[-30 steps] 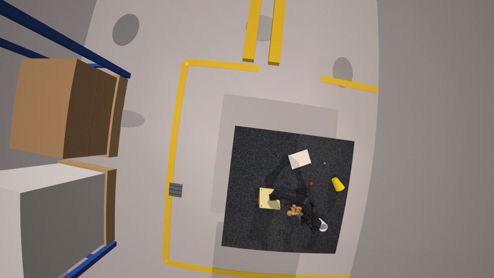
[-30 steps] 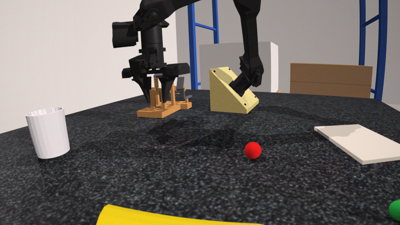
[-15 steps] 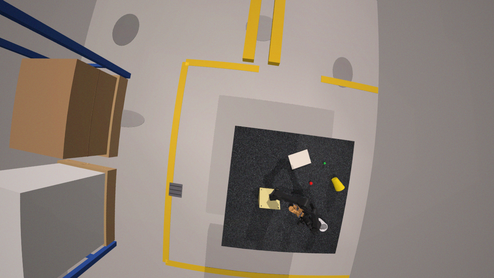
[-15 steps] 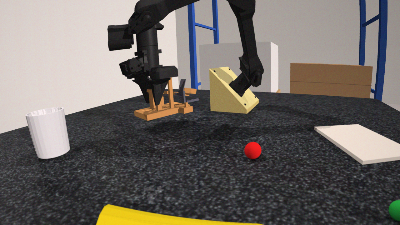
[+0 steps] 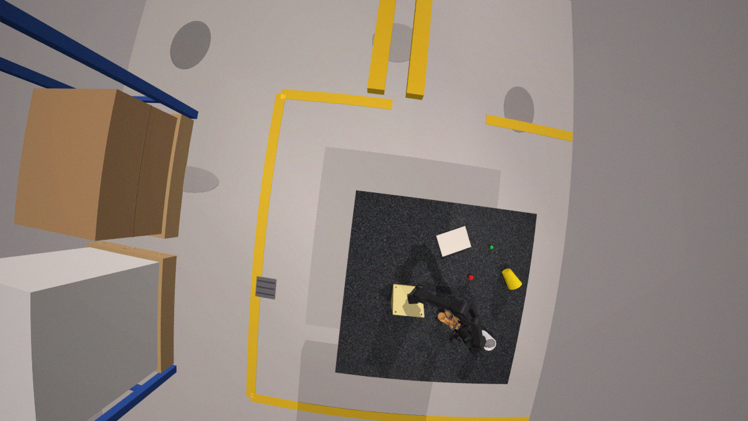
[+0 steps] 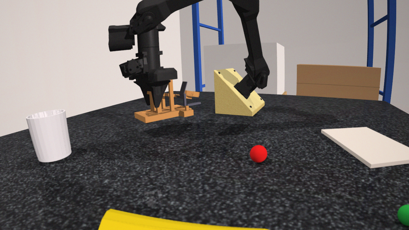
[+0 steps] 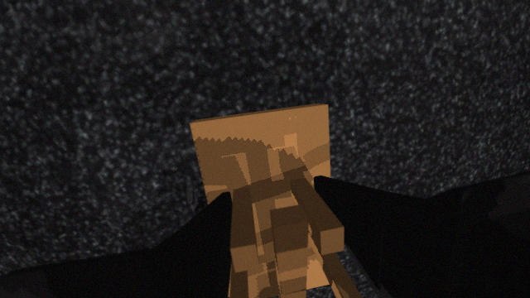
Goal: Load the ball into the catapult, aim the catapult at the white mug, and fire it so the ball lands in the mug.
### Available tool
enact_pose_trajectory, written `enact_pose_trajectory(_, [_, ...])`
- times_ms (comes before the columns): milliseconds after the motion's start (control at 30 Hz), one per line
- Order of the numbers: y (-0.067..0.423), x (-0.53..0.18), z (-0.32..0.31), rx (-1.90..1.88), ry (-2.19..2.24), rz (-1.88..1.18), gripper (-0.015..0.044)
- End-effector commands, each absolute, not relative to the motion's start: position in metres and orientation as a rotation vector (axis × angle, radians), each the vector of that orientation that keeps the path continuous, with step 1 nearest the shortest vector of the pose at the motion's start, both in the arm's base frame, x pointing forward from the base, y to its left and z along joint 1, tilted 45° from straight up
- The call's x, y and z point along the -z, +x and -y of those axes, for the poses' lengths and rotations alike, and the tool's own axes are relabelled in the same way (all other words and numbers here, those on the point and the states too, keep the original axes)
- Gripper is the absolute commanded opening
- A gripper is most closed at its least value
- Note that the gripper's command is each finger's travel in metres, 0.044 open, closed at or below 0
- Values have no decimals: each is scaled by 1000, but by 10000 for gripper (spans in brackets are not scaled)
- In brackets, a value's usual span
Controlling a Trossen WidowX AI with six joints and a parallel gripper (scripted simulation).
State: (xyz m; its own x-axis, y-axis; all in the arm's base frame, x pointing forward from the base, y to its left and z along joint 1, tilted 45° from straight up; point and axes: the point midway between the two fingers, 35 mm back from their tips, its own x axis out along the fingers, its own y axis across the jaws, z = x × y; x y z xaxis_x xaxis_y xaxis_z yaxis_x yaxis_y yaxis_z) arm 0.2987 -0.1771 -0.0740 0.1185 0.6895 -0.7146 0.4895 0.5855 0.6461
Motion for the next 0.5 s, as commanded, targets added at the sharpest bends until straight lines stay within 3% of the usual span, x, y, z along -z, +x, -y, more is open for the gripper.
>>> enact_pose_trajectory(0, [299,78,174,-186,1045,-1525,0])
enact_pose_trajectory(467, [302,95,159,-187,1045,-1525,0])
